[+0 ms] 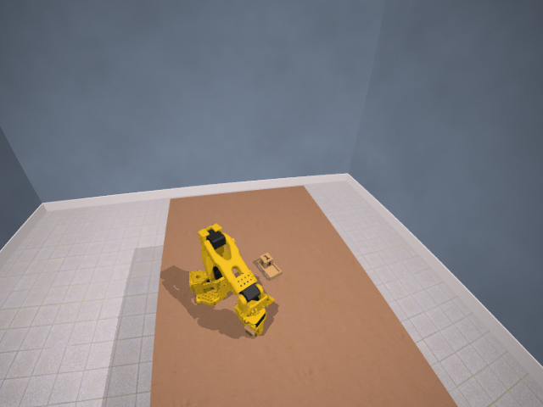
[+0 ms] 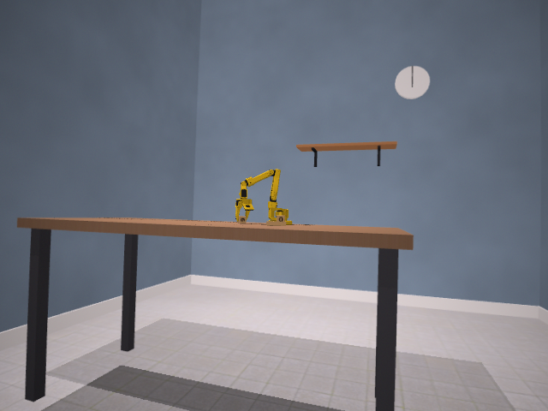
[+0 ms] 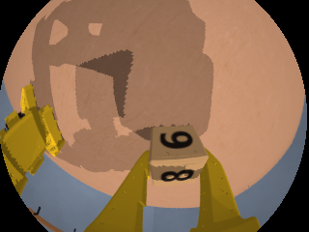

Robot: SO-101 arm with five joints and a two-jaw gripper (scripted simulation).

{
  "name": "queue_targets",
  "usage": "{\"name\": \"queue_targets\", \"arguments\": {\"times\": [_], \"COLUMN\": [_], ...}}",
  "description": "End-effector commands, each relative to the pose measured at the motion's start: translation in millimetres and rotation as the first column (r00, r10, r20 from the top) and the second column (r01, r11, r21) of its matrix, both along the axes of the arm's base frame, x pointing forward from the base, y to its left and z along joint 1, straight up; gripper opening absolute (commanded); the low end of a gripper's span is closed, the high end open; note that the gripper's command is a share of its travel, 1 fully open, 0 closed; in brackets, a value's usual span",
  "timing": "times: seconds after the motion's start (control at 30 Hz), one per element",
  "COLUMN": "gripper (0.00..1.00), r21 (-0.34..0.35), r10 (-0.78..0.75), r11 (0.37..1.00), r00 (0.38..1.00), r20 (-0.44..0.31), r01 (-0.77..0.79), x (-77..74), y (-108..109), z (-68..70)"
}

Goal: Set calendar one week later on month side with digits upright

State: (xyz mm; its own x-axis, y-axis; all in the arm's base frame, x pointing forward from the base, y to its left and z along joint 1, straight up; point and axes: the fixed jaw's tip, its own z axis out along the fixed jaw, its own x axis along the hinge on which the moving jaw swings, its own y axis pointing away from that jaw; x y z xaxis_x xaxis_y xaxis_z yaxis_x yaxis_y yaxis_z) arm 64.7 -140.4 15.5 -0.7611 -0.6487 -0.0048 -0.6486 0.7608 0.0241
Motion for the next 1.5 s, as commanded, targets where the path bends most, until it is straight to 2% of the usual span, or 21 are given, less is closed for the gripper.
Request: {"name": "queue_targets", "arguments": {"times": [0.0,0.2,0.27,0.47,0.6,1.07,1.47], "gripper": [0.0,0.0,0.0,0.0,0.0,0.0,0.0], "r21": [-0.037,-0.037,-0.037,-0.037,-0.037,-0.037,-0.037], "r10": [0.0,0.0,0.0,0.0,0.0,0.016,0.171], "r11": [0.999,0.999,0.999,0.999,0.999,0.999,0.985], "r00": [1.0,1.0,1.0,1.0,1.0,1.0,0.985], "r20": [0.02,0.02,0.02,0.02,0.02,0.02,0.02], "r01": [0.001,0.001,0.001,0.001,0.001,-0.015,-0.17], "x": [4.6,3.5,3.5,1.5,0.6,2.6,24.6], "y": [-6.8,-6.3,-6.3,-3.7,-2.3,-0.8,10.7], "z": [11.4,28.3,28.3,45.3,51.8,53.5,53.6]}}
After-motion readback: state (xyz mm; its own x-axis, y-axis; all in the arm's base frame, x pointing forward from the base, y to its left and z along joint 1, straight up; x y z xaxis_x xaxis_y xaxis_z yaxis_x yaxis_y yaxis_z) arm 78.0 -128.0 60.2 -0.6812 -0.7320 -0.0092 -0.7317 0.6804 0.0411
